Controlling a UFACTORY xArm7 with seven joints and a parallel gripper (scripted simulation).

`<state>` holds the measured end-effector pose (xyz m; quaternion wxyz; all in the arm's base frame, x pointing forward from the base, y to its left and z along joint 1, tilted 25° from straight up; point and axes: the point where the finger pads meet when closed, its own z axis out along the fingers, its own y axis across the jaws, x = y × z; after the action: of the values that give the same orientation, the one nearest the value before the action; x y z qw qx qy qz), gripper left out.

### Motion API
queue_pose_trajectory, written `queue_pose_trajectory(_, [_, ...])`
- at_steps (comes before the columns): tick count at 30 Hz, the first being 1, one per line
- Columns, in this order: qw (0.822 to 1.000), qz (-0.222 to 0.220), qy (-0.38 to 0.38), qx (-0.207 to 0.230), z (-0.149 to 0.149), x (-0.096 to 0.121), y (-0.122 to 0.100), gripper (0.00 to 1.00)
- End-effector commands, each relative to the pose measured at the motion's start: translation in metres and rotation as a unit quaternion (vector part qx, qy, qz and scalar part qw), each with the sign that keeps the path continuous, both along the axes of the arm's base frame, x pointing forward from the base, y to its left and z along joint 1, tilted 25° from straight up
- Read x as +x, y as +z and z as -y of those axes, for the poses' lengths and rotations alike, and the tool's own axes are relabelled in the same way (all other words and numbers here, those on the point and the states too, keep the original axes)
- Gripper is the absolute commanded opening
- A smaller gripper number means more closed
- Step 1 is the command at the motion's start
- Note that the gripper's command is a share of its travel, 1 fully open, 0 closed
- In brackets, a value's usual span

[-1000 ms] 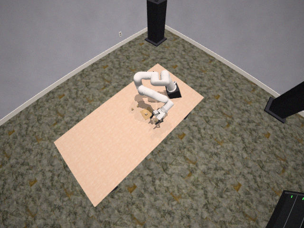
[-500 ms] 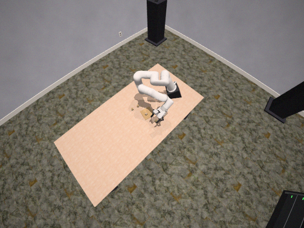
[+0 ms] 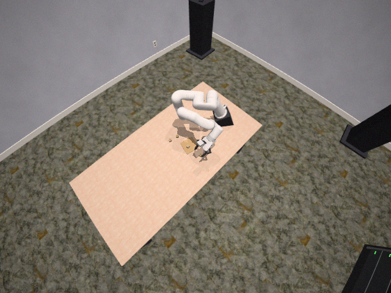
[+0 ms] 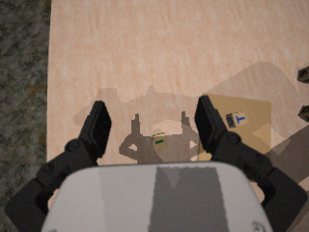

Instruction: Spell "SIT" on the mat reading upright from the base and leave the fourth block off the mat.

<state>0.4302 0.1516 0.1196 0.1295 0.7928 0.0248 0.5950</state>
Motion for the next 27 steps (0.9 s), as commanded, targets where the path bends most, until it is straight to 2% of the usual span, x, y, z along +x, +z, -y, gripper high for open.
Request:
queue_pose_trajectory(1, [1.0, -0.003, 0.001, 0.0, 0.0, -0.002, 0.0, 1.0])
queue_pose_trajectory(5, [1.0, -0.003, 0.001, 0.0, 0.0, -0.002, 0.0, 1.0])
queue_pose_trajectory(7, [1.0, -0.029, 0.004, -0.002, 0.004, -0.012, -0.006, 1.0])
queue_pose_trajectory(27, [0.999, -0.046, 0.007, -0.002, 0.007, -0.02, -0.008, 1.0])
